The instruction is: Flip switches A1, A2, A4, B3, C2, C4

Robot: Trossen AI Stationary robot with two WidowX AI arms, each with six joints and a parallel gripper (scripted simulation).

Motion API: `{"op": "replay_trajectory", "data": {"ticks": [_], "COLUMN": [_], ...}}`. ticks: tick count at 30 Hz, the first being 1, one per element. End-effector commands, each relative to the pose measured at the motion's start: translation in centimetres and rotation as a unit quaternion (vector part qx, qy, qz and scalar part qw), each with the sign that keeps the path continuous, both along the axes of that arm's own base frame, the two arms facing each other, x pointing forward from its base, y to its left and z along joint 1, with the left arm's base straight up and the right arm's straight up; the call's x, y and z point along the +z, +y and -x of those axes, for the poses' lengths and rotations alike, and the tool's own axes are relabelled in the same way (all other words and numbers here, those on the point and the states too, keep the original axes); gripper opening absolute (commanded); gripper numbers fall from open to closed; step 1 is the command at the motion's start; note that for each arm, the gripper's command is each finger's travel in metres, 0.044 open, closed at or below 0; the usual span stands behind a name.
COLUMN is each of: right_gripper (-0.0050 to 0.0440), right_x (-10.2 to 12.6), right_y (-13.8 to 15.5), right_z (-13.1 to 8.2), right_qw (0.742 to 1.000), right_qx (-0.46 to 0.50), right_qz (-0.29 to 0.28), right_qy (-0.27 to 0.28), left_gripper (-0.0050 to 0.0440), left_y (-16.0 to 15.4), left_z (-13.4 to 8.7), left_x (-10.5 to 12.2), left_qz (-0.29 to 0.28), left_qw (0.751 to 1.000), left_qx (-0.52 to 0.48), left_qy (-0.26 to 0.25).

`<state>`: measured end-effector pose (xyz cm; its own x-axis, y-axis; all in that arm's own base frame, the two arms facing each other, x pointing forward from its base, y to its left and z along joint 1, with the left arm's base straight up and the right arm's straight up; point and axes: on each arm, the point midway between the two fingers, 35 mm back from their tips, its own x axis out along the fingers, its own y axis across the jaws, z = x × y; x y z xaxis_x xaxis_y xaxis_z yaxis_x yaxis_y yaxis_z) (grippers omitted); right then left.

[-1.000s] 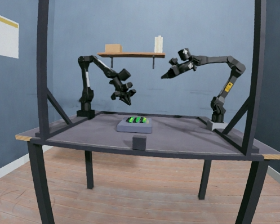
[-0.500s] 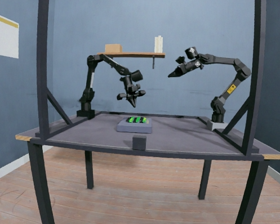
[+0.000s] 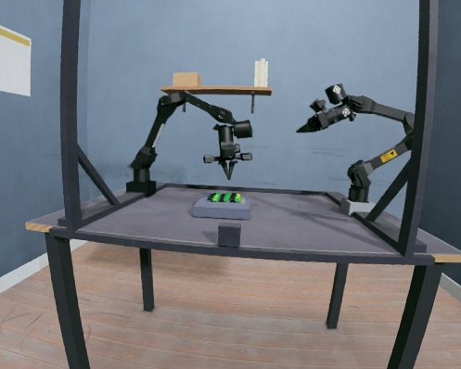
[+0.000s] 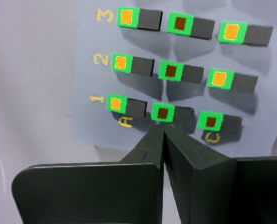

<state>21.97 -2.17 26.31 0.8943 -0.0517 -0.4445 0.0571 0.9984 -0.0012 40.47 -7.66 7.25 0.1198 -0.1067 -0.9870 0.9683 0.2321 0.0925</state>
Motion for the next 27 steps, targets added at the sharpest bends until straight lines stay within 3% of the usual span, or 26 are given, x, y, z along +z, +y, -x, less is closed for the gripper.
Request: {"op": "replay_trajectory", "data": {"ticks": [1,9,20,23,27], "right_gripper": [0.0400,0.0400,0.0400,0.0400,0.0400], "right_x": [0.0,0.2,0.3,0.3,0.3], "right_y": [0.0,0.0,0.0,0.0,0.0], "right_z": [1.2,1.5,1.4,1.4,1.4], "right_qw": [1.000,1.000,1.000,1.000,1.000], "right_qx": [0.000,-0.001,-0.001,-0.001,-0.001], "right_qz": [0.001,0.001,0.001,0.001,0.001], "right_qy": [-0.006,-0.009,-0.009,-0.009,-0.009], "left_gripper": [-0.0043,-0.0050,-0.0050,-0.0050,-0.0050], "left_y": [-0.3,-0.3,0.0,0.0,0.0], "left_z": [-1.4,-2.2,-2.3,-2.1,-2.1], "left_x": [1.2,0.8,1.0,-0.5,-0.4], "left_qz": [-0.026,-0.058,-0.060,-0.060,-0.060], "left_qw": [0.999,0.994,0.993,0.993,0.993], "left_qx": [-0.044,-0.091,-0.093,-0.094,-0.093], "left_qy": [0.009,0.035,0.036,0.047,0.041]}}
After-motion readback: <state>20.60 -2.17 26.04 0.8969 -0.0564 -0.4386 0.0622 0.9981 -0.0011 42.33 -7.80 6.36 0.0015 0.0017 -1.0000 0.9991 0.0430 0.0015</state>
